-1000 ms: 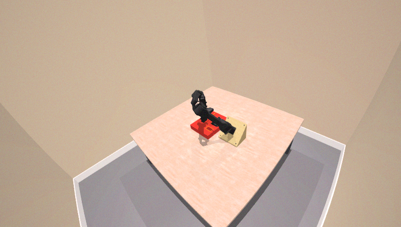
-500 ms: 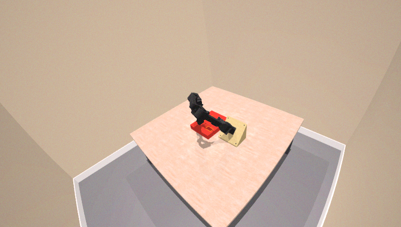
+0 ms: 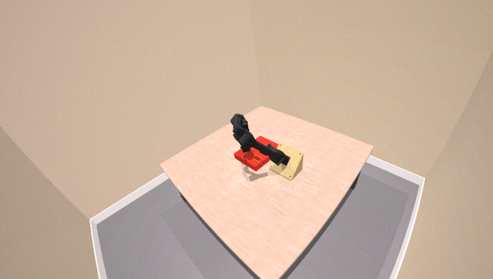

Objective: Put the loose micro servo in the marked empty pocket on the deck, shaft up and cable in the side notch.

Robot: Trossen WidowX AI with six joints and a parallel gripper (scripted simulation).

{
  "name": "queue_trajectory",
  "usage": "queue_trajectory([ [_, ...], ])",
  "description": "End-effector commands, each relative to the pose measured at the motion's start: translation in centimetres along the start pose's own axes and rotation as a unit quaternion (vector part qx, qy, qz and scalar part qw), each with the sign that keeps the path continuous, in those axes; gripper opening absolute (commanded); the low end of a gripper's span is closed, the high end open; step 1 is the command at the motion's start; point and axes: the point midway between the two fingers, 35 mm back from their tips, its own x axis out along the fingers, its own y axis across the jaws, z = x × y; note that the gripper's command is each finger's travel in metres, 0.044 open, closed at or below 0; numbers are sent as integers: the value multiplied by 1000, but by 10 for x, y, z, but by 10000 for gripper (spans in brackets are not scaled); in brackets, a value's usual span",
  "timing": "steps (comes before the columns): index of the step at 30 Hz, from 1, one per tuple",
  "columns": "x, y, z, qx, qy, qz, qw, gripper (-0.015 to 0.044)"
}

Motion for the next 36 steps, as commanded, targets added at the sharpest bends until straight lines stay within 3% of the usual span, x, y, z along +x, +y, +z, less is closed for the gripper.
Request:
queue_trajectory([
  [1,0,0,1,65,-3,1,998,0],
  [14,0,0,1,287,-2,1,958,0],
  [27,0,0,1,494,-2,2,869,0],
  [36,0,2,0,517,-2,2,856,0],
])
